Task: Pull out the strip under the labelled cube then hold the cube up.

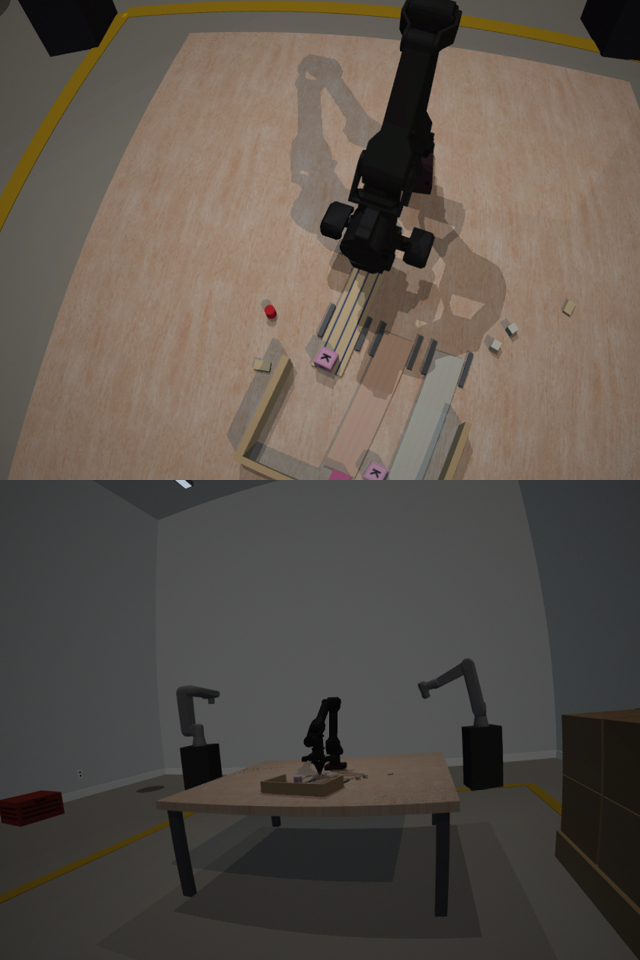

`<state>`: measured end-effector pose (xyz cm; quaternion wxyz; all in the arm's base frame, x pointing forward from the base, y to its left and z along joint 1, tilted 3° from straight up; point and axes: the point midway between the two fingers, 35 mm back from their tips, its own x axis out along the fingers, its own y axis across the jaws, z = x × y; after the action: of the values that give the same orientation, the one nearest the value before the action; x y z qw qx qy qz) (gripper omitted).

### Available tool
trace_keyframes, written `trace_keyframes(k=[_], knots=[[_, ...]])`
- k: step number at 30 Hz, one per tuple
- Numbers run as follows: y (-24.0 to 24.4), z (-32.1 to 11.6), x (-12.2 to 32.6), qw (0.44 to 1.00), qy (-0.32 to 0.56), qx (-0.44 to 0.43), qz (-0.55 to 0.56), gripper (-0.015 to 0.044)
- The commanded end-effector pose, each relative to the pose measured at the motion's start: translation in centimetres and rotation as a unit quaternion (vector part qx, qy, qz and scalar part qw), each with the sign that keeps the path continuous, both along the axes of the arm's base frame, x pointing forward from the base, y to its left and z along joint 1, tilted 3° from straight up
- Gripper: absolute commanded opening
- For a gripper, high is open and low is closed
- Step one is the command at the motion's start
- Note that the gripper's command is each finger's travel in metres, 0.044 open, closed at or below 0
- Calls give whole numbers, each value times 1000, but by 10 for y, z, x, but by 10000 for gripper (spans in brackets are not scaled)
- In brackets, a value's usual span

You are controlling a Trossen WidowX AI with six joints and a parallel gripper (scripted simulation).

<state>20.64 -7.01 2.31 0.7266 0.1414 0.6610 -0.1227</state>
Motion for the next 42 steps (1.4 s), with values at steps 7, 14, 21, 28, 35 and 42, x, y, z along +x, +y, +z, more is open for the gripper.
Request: trace_keyframes(k=[7, 14, 21, 28, 35, 42], knots=[[8, -8, -22, 1000, 20, 6, -2, 0], [10, -8, -26, 1000, 20, 6, -2, 0], [10, -8, -26, 1000, 20, 6, -2, 0], [10, -8, -26, 1000, 20, 6, -2, 0], [10, -8, -26, 1000, 20, 6, -2, 0], [6, 7, -16, 1000, 6, 2, 0, 0]])
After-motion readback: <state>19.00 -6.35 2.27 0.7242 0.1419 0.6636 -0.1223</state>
